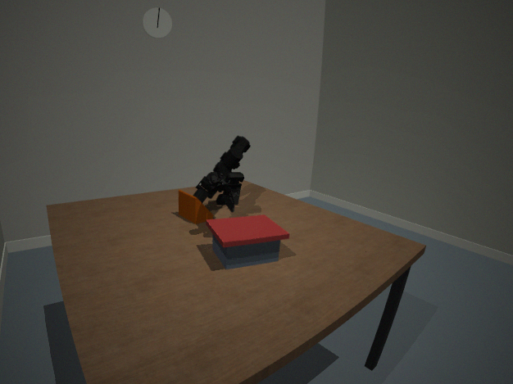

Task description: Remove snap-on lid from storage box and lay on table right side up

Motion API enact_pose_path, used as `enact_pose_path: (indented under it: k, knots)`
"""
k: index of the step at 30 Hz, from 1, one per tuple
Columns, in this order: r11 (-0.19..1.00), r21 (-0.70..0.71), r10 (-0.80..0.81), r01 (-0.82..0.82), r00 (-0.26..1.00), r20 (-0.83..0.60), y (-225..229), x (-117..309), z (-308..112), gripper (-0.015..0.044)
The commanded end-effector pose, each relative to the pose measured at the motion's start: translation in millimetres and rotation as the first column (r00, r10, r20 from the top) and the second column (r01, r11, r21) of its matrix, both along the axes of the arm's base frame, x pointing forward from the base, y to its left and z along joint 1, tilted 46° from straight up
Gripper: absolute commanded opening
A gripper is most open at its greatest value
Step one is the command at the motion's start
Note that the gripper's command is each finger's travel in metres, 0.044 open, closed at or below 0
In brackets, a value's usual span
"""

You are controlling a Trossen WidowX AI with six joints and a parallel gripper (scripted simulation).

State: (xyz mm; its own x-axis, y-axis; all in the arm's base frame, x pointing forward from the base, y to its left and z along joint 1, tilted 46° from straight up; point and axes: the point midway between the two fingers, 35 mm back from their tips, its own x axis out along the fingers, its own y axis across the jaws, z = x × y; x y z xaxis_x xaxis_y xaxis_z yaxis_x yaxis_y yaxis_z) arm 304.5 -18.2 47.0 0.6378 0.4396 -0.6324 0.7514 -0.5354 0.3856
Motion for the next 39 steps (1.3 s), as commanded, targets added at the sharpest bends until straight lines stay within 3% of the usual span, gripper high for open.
enact_pose_path:
  k: [1,33,39]
  knots:
    - [1.0,0.001,-0.002,0.002,1.0,-0.008,3,3,-6,0.0235]
    - [1.0,0.006,-0.005,0.005,1.0,-0.003,27,33,-36,0.0235]
    - [1.0,0.006,-0.005,0.005,1.0,-0.003,27,33,-36,0.0195]
